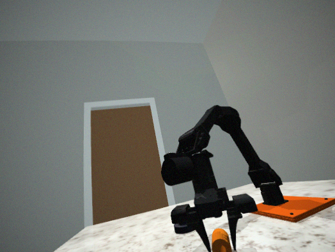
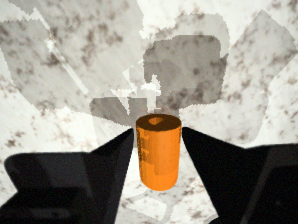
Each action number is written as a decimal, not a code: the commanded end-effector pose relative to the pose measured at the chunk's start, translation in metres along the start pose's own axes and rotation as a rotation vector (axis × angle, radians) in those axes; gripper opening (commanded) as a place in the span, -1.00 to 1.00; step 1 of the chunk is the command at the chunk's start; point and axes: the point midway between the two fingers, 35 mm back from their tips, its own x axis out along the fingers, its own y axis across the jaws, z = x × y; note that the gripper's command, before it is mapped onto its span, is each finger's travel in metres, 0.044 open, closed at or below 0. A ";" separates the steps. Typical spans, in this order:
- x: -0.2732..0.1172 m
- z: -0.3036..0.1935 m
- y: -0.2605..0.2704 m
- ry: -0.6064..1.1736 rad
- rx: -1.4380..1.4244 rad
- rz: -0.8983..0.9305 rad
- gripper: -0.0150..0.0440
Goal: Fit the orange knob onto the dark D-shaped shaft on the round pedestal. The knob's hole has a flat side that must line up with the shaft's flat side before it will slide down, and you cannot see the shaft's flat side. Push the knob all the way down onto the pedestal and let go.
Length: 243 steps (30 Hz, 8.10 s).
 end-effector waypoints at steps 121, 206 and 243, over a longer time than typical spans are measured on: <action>-0.004 -0.081 -0.001 -1.322 0.006 0.003 0.39; -0.114 -0.061 -0.002 0.002 0.687 0.002 1.00; -0.050 -0.060 -0.003 0.003 1.025 0.001 1.00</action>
